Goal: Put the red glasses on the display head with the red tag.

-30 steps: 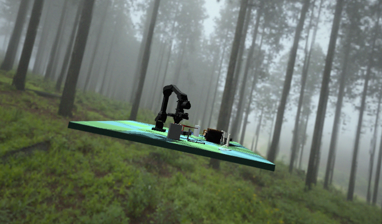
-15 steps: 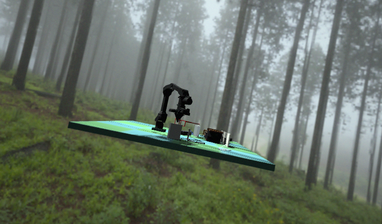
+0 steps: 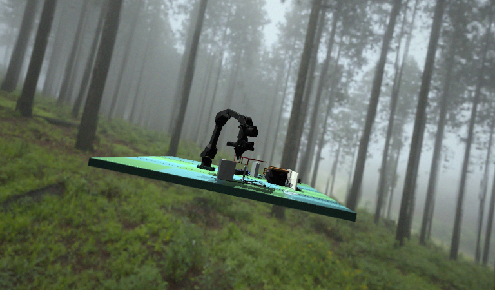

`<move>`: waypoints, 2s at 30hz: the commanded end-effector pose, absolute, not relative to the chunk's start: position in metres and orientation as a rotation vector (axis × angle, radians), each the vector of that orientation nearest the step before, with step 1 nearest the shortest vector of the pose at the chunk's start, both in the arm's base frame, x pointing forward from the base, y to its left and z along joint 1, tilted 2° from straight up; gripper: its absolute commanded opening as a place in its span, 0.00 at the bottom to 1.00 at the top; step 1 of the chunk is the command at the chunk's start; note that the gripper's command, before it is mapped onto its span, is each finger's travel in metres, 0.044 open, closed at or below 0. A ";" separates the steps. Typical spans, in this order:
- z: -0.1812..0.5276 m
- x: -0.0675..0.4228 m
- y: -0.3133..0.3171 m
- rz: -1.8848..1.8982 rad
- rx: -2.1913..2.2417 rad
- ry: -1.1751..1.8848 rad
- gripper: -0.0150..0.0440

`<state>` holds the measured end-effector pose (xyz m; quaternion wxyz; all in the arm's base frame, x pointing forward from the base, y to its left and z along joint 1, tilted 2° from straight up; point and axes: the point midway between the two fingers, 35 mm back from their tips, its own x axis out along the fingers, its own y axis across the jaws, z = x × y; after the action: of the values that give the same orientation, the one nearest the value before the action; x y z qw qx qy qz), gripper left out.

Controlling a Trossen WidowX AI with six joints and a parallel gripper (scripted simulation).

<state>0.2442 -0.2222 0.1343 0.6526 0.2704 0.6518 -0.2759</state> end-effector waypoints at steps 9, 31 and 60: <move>0.132 0.261 -0.227 -0.630 0.615 1.474 0.25; 0.074 0.261 -0.228 -0.630 0.615 1.474 0.25; 0.075 0.259 -0.245 -0.631 0.613 1.474 0.25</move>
<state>0.2588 -0.2396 0.0729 0.6515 0.2722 0.6514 -0.2776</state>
